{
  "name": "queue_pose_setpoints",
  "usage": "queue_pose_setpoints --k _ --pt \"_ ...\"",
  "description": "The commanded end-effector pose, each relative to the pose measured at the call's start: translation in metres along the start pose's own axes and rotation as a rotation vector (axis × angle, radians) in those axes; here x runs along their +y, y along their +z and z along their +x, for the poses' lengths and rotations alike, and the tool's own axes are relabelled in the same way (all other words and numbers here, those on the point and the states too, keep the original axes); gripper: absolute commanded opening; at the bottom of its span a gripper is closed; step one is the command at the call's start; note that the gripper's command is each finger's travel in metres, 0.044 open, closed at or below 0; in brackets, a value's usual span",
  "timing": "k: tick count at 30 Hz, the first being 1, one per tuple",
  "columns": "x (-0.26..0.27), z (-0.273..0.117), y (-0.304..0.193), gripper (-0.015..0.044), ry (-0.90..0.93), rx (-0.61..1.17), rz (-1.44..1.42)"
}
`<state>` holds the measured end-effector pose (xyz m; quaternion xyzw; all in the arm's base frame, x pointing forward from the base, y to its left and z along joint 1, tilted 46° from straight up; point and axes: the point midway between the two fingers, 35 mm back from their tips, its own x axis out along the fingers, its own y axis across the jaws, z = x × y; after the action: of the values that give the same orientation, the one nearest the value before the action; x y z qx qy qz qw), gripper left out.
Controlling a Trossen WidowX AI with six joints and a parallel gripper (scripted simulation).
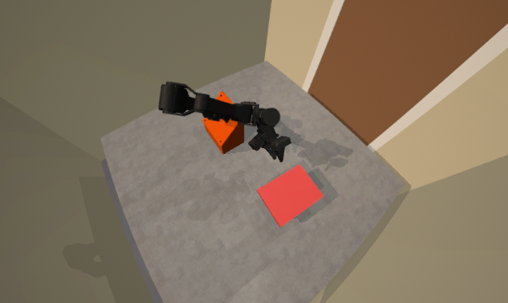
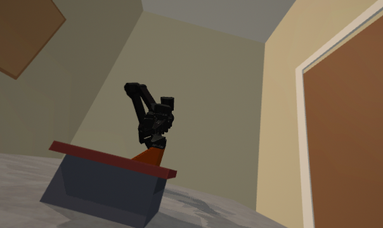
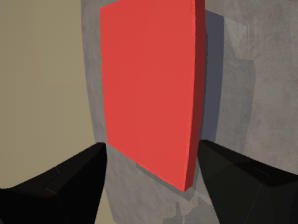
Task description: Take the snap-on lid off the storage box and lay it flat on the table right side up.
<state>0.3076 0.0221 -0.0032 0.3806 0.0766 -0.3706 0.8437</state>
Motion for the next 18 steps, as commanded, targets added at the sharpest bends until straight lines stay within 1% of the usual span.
queue_pose_setpoints --k 1,5,12,18 --pt "0.000 -0.001 0.000 0.0235 0.001 -0.011 -0.001" --pt "-0.001 0.000 0.000 0.0235 0.001 -0.022 -0.001" --pt "-0.041 0.034 0.001 0.0235 0.000 -0.023 -0.003" --pt "-0.045 0.036 0.002 0.0235 0.002 -0.024 -0.003"
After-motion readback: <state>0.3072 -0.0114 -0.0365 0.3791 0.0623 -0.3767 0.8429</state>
